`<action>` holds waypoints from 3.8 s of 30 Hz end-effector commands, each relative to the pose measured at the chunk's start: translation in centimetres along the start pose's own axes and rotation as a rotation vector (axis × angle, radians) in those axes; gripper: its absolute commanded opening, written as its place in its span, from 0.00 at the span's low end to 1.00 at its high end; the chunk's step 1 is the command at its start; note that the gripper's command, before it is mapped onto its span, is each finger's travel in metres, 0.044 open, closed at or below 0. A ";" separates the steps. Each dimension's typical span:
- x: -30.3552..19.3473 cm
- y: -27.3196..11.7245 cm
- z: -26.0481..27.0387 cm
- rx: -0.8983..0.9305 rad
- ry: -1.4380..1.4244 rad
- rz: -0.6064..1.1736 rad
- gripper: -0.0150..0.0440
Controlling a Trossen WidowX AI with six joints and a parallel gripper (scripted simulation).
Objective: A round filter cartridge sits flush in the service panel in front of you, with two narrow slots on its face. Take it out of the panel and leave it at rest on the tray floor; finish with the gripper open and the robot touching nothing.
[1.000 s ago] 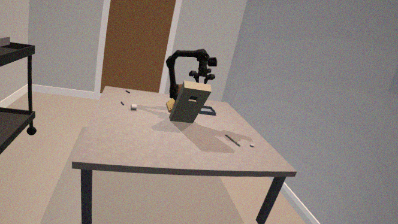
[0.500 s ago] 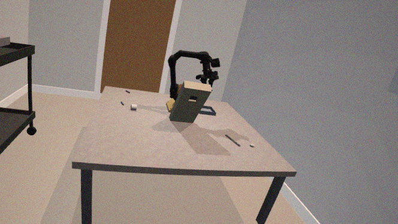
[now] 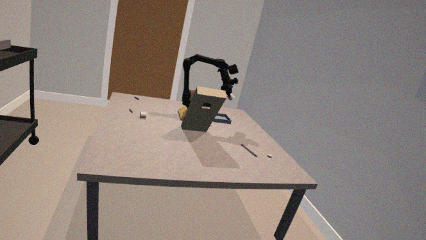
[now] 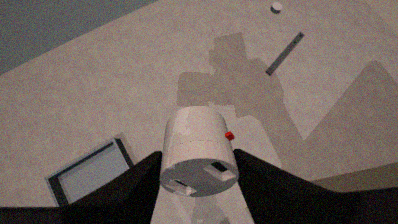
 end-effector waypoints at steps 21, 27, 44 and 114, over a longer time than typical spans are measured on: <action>-6.6 5.0 9.0 0.199 -0.352 0.015 0.25; -10.1 6.9 11.4 0.264 -0.472 0.031 0.25; -16.3 9.9 13.7 0.372 -0.665 0.072 0.25; -17.0 11.0 13.4 0.365 -0.665 0.083 1.00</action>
Point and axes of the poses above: the point midway between the two fingers, 35 mm back from their tips, its own y axis out along the fingers, its own z axis across the jaws, x = y × z, the point moved 2 cm from there along -y, back along the fingers, and after that the axes turned 12 degrees about y, right-handed, at the moved point
